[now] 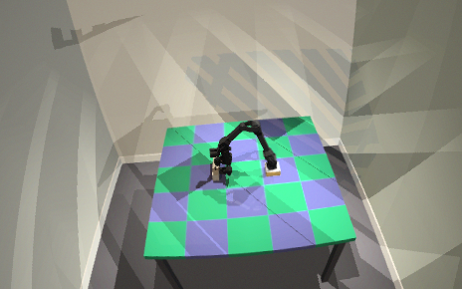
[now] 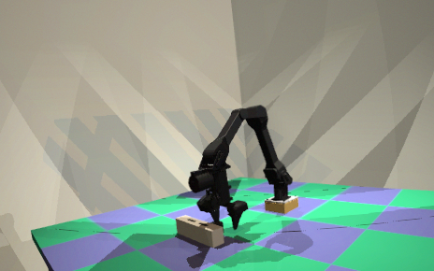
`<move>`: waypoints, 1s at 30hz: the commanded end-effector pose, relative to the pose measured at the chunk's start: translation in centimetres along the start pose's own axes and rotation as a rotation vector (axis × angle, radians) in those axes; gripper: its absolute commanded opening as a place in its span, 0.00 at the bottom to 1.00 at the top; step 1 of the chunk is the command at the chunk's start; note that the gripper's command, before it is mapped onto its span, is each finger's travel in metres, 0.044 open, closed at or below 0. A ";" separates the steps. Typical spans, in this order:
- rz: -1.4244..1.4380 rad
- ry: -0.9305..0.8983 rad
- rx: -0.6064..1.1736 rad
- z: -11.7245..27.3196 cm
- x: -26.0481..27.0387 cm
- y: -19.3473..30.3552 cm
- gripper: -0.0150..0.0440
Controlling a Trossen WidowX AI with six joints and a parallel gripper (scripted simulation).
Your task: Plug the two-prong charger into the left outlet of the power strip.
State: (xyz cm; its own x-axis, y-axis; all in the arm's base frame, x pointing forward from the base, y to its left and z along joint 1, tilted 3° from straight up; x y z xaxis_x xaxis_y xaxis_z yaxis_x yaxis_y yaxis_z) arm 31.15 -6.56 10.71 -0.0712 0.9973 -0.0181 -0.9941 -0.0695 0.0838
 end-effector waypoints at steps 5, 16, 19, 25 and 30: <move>0.004 -0.002 -0.005 -0.1 0.2 0.8 1.00; 0.004 -0.002 -0.004 -0.2 0.5 2.0 1.00; -0.001 0.009 -0.034 0.2 0.5 1.9 1.00; 0.001 0.091 -0.352 3.6 1.1 4.0 1.00; 0.004 0.153 -0.584 5.8 1.6 5.8 1.00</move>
State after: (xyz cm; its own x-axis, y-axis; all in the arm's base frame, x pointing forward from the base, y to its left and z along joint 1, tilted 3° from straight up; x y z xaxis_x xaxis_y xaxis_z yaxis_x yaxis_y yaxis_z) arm 26.79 -5.55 15.71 -0.0494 0.9896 -0.1354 -0.9296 -0.0952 -0.3562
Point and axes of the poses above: the point midway between the two fingers, 35 mm back from their tips, its own z axis back along the fingers, its own x axis across the jaws, y = z × x, the point moved 10 cm from there along z, back along the fingers, and after that the axes turned 15 degrees about z, right-handed, at the moved point
